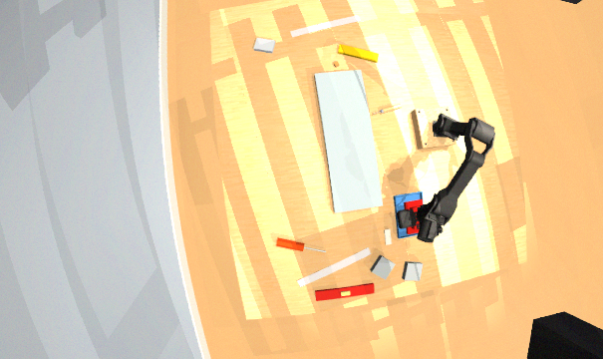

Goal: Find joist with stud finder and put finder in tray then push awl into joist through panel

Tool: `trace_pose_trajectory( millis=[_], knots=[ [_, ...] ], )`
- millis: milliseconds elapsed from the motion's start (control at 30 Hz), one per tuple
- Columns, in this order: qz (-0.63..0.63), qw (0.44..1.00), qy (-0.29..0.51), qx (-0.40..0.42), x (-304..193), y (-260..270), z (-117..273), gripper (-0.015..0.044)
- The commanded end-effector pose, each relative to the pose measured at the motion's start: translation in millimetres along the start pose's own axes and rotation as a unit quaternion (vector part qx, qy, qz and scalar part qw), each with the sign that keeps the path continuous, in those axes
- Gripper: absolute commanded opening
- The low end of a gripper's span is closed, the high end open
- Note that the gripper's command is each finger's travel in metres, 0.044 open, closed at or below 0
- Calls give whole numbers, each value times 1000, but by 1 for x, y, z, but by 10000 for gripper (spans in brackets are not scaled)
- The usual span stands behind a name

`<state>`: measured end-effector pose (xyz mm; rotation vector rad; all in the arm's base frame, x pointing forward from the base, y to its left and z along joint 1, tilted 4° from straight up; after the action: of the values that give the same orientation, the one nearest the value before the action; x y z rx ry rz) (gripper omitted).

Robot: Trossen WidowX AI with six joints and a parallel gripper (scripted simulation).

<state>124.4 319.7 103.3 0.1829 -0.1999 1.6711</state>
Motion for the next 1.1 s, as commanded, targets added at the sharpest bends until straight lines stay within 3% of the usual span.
trace_pose_trajectory(
  millis=[0, 867, 1067],
  knots=[
    [2, 1000, -1, 0, -3, 0, -8, 0],
    [2, 1000, 0, 0, -15, 0, -42, 0],
    [0, 1000, 2, 0, -15, 1, -41, 157]
  ],
)
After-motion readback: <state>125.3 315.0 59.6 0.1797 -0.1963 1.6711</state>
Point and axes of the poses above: the point midway between the two fingers, 35 mm back from their tips, its own z axis back along the fingers, its own y axis across the jaws, x = y × z, the point moved 7 cm from there along z, back along the fingers
